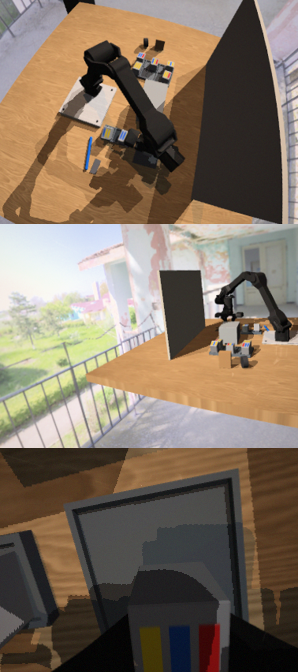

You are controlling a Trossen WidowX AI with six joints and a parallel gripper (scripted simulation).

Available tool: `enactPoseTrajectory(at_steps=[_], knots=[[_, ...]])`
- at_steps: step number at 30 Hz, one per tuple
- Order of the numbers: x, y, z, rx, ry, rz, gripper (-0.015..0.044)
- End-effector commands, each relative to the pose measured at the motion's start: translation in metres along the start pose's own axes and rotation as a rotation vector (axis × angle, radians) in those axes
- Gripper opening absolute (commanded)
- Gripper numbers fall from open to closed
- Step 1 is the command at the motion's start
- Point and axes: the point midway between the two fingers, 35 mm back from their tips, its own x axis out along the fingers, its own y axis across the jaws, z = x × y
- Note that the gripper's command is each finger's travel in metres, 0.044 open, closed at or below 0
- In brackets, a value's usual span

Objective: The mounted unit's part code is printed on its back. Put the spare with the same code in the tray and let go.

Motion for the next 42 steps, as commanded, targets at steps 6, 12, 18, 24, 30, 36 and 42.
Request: enactPoseTrajectory(at_steps=[6, 12, 18, 24, 30, 36, 42], knots=[[0.007, 0.001, 0.001, 0.005, 0.000, 0.002, 0.0000], [0.011, 0.002, 0.001, 0.005, -0.001, 0.002, 0.0000], [0.009, 0.002, 0.001, 0.000, -0.001, 0.002, 0.0105], [0.009, 0.002, 0.001, 0.000, -0.001, 0.002, 0.0263], [0.009, 0.002, 0.001, 0.000, -0.001, 0.002, 0.0420], [-0.037, -0.002, -0.001, 0.002, 0.000, 0.002, 0.0440], [-0.097, 0.002, 0.001, 0.005, 0.000, 0.003, 0.0440]])
